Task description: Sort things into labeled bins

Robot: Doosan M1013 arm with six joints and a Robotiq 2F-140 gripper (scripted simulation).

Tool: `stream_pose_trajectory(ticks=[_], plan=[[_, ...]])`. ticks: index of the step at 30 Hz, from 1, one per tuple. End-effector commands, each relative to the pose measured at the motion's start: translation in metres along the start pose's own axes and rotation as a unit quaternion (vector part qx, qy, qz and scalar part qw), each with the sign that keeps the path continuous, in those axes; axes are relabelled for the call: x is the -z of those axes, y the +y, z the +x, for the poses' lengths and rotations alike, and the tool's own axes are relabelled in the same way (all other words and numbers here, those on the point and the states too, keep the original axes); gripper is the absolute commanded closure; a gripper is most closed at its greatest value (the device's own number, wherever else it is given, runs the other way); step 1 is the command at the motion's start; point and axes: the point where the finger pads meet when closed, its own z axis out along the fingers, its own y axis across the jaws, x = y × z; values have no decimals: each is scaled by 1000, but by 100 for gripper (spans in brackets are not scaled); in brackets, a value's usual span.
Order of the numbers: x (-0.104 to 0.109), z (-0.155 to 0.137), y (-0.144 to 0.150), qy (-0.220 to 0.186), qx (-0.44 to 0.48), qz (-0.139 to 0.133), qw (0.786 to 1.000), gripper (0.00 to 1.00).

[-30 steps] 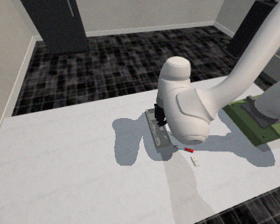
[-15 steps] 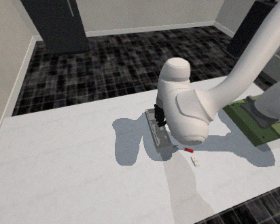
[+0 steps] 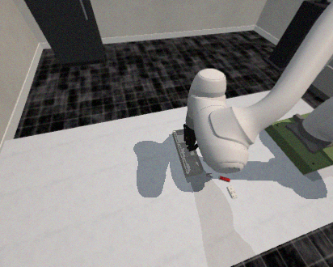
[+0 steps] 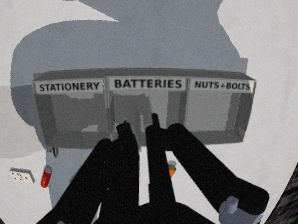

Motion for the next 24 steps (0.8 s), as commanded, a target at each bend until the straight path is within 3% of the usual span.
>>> stream_pose_trajectory(ticks=[1,16,24], plan=[[0,0,0,0,0,0,1000,95],[0,0,0,0,0,0,1000,95],[11,0,0,0,0,0,1000,95]])
